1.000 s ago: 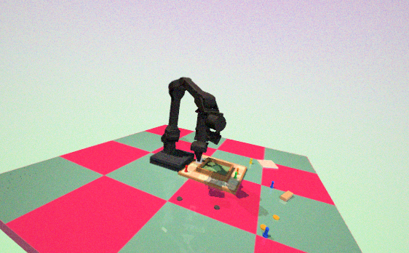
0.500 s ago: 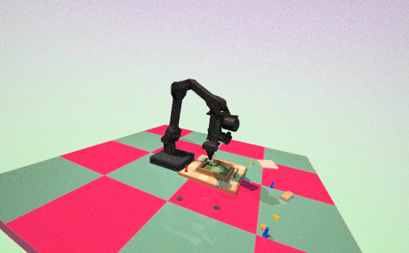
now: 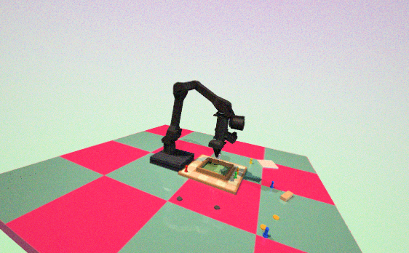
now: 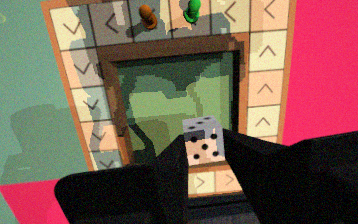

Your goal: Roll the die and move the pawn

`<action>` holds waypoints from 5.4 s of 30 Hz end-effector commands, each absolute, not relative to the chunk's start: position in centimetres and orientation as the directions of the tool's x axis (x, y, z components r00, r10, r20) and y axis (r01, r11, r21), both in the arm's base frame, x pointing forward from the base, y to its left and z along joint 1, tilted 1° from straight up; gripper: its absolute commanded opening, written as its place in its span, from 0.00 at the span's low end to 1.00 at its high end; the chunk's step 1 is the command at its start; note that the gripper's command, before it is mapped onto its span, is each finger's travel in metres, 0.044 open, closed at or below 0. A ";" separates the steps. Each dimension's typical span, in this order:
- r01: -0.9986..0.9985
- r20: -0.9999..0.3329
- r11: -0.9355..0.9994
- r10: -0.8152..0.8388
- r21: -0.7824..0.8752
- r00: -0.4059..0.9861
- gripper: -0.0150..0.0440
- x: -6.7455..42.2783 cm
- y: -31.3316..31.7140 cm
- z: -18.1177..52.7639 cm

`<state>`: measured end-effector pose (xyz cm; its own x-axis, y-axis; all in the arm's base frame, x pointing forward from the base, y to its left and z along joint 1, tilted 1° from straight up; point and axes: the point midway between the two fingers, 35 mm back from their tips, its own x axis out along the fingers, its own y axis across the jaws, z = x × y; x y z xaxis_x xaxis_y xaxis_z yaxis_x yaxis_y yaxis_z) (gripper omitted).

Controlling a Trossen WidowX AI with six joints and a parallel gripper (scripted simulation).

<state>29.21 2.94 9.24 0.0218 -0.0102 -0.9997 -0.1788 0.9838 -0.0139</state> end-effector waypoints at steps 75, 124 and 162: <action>-0.159 -0.650 0.987 0.117 -0.006 0.751 0.57 26.4 4.2 10.9; -0.475 -1.000 0.880 -0.002 -0.011 0.019 0.59 39.2 7.8 7.8; -0.475 -1.000 0.880 -0.002 -0.011 0.019 0.59 39.6 7.9 2.7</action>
